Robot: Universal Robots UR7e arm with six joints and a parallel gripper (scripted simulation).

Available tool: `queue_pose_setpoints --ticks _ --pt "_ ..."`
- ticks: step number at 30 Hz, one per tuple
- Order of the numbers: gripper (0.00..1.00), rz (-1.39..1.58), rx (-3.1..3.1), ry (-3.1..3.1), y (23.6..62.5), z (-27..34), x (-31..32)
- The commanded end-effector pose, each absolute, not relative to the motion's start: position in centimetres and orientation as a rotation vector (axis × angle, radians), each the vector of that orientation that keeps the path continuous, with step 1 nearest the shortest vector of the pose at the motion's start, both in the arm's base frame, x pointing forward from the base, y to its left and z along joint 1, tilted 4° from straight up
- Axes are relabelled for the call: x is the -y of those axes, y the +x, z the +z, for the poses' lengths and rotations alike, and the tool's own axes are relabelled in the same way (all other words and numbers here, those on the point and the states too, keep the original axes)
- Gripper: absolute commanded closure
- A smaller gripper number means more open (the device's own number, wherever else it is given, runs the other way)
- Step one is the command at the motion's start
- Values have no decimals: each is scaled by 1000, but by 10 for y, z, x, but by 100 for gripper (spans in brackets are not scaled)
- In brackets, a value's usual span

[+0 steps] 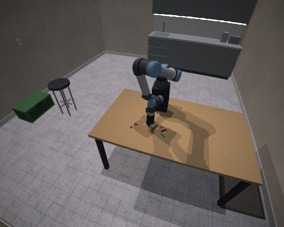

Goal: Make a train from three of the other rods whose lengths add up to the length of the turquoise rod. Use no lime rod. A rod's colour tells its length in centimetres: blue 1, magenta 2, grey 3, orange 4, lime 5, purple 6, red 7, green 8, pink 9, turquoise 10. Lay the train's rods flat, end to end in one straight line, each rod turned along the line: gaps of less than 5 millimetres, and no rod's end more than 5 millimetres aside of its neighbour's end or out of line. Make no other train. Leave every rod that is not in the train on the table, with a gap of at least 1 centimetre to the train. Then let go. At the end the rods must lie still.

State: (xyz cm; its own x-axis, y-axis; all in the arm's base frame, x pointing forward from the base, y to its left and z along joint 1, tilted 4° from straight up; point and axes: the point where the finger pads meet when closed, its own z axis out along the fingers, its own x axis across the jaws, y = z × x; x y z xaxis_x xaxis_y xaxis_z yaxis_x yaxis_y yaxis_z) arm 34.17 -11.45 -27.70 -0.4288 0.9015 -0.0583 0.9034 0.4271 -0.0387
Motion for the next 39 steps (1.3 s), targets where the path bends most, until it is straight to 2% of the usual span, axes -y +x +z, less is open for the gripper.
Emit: queue_pose_setpoints --ticks 1,6,7,9,10,12,13,15,16,20,21,39 --pt "76 -98 -2627 1664 343 -277 116" --pt "76 -98 -2627 1664 343 -277 116" --pt "70 -98 -2627 1664 343 -277 116" --pt "70 -98 -2627 1664 343 -277 116" --pt "64 -98 -2627 1664 343 -277 116" --pt "64 -98 -2627 1664 343 -277 116" --pt "58 -98 -2627 1664 343 -277 116" --pt "58 -98 -2627 1664 343 -277 116" --pt "52 -98 -2627 1664 343 -277 116" --pt "52 -98 -2627 1664 343 -277 116" --pt "46 -98 -2627 1664 343 -277 116" --pt "46 -98 -2629 1664 341 -271 114"
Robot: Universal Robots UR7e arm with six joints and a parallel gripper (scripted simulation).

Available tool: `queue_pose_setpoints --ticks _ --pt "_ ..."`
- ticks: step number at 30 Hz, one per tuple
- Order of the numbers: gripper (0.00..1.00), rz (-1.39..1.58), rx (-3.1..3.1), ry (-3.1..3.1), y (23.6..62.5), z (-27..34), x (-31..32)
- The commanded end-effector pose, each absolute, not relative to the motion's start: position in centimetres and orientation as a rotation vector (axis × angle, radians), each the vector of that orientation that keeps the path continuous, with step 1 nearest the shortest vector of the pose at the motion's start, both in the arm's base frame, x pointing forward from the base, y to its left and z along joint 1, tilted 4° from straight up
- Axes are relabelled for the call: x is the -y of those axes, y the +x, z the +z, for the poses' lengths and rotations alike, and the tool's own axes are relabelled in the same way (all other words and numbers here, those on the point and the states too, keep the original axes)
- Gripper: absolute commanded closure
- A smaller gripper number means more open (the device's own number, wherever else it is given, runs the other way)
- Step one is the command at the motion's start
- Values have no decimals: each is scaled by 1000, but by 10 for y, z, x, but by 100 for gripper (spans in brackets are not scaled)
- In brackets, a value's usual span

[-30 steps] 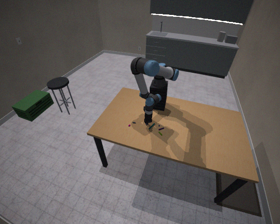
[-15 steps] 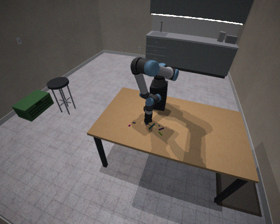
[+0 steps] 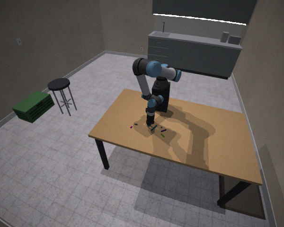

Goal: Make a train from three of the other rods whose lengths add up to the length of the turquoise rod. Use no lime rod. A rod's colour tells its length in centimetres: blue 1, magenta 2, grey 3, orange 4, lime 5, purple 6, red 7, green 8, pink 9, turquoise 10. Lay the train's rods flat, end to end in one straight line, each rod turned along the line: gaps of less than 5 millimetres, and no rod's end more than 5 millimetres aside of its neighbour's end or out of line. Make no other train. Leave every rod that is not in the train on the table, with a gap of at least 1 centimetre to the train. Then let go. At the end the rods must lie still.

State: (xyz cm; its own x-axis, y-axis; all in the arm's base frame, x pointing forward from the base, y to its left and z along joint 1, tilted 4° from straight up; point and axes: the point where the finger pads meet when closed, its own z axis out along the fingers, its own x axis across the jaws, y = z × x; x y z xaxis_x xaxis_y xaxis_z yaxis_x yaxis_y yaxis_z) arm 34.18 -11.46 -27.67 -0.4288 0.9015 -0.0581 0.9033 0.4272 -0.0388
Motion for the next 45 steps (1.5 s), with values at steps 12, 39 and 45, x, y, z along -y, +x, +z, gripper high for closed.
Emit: queue_pose_setpoints --ticks 12,39,45 --pt "46 -98 -2630 1662 342 -234 111" --pt "0 -99 -2628 1662 343 -187 109" --pt "0 -99 -2628 1663 343 -187 108"
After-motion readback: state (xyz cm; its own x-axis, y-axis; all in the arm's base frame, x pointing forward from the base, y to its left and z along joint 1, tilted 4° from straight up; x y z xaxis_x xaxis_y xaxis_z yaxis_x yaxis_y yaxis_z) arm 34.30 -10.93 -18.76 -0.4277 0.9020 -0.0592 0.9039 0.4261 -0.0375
